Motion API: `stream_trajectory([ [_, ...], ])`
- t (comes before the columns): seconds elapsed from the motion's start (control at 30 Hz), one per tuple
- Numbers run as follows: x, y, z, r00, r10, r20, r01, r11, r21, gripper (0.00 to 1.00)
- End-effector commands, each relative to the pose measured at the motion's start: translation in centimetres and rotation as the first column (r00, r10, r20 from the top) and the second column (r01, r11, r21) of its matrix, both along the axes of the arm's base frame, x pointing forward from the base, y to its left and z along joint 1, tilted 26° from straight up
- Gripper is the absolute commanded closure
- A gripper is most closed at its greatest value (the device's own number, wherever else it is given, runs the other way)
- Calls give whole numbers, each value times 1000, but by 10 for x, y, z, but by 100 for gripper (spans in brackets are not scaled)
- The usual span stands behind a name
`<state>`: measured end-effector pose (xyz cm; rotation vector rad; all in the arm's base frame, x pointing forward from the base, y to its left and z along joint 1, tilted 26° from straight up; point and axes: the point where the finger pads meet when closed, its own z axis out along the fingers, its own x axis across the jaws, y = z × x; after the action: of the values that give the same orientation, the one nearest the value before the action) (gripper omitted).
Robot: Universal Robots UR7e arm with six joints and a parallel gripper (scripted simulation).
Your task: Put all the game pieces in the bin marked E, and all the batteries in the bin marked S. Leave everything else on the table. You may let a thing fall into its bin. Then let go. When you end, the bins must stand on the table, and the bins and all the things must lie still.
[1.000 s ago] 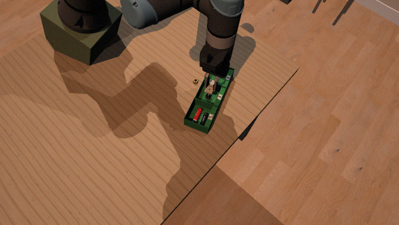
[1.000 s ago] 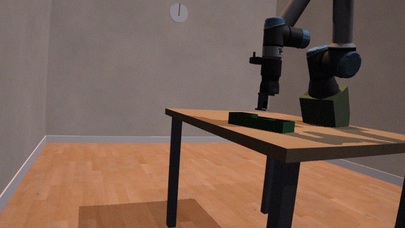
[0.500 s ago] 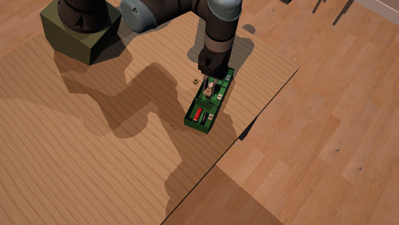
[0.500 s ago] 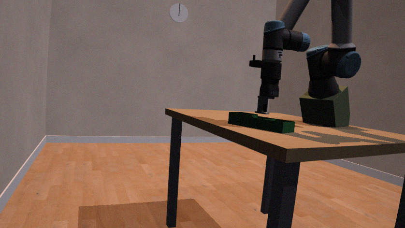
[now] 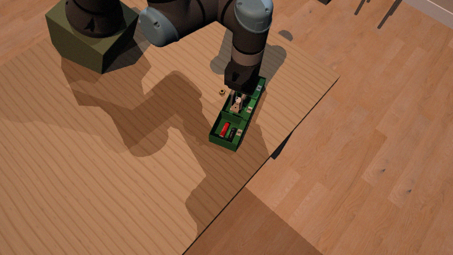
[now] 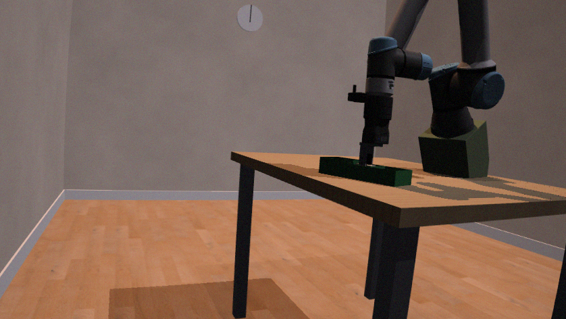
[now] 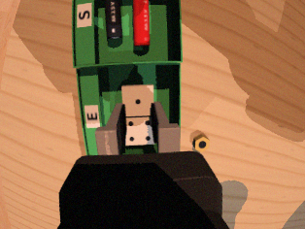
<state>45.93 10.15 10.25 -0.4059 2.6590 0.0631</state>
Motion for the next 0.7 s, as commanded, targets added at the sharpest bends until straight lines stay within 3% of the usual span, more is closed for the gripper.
stream_trajectory([
  [0.0,1,0,0,1000,0,3,0,1000,0,51],
  [0.3,0,-1,-1,1000,0,3,0,1000,0,51],
  [0.33,0,-1,-1,1000,0,3,0,1000,0,35],
  [0.67,1,-1,0,1000,0,3,0,1000,0,35],
])
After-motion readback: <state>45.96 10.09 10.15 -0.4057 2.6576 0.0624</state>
